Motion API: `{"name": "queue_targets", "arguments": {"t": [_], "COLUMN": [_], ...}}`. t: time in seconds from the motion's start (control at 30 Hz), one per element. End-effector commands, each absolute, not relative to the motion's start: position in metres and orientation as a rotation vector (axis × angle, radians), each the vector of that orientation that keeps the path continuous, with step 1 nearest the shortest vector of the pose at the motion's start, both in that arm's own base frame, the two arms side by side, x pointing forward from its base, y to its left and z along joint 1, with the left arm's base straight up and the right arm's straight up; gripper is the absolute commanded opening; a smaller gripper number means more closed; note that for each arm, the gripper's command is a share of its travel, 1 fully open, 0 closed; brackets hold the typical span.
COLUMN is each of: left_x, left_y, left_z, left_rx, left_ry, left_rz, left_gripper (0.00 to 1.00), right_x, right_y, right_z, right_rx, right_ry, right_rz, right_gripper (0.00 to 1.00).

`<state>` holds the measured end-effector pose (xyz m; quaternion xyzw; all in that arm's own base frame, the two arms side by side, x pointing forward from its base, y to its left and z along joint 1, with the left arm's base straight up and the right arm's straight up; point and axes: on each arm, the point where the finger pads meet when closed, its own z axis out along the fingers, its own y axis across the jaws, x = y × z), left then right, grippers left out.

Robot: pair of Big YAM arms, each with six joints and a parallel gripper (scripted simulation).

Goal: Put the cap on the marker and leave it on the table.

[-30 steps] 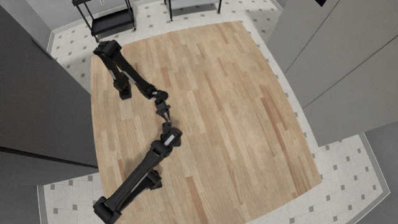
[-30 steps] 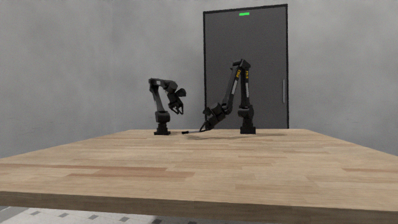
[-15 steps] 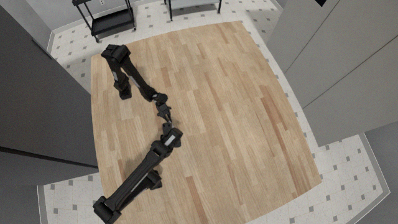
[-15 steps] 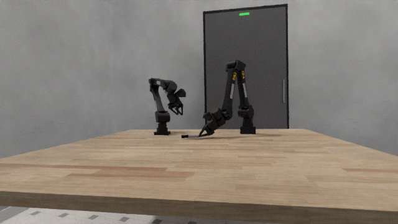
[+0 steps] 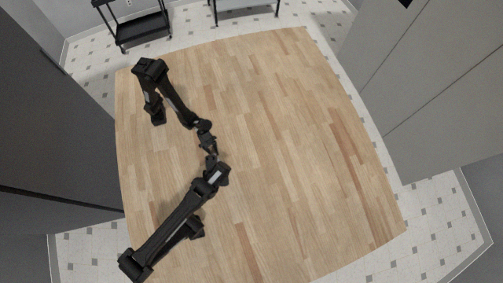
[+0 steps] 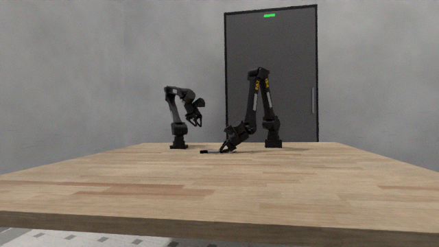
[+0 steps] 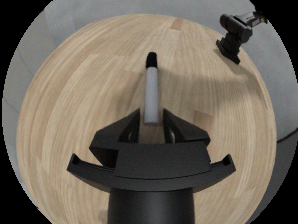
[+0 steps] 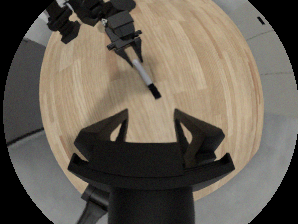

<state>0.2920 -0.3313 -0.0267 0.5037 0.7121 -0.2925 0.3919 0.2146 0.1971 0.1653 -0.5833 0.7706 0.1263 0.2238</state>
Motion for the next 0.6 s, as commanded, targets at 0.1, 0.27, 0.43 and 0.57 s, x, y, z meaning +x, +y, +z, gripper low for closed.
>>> {"name": "queue_targets", "arguments": {"t": [0.1, 0.27, 0.43, 0.57], "left_x": [0.289, 0.279, 0.272, 0.270], "left_y": [-0.300, -0.272, -0.257, -0.247], "left_z": [-0.001, 0.016, 0.007, 0.017], "left_rx": [1.260, 1.253, 1.258, 1.257], "left_ry": [1.798, 1.798, 1.834, 1.824], "left_rz": [-0.733, -0.733, -0.736, -0.734], "left_gripper": [0.33, 0.33, 0.33, 0.33], "right_x": [0.223, 0.223, 0.223, 0.223], "right_y": [0.203, 0.203, 0.203, 0.203], "right_z": [0.184, 0.184, 0.184, 0.184], "right_rx": [-1.604, -1.604, -1.604, -1.604], "right_ry": [2.078, 2.078, 2.078, 2.078], "right_rz": [0.343, 0.343, 0.343, 0.343], "right_gripper": [0.65, 0.65, 0.65, 0.65]}}
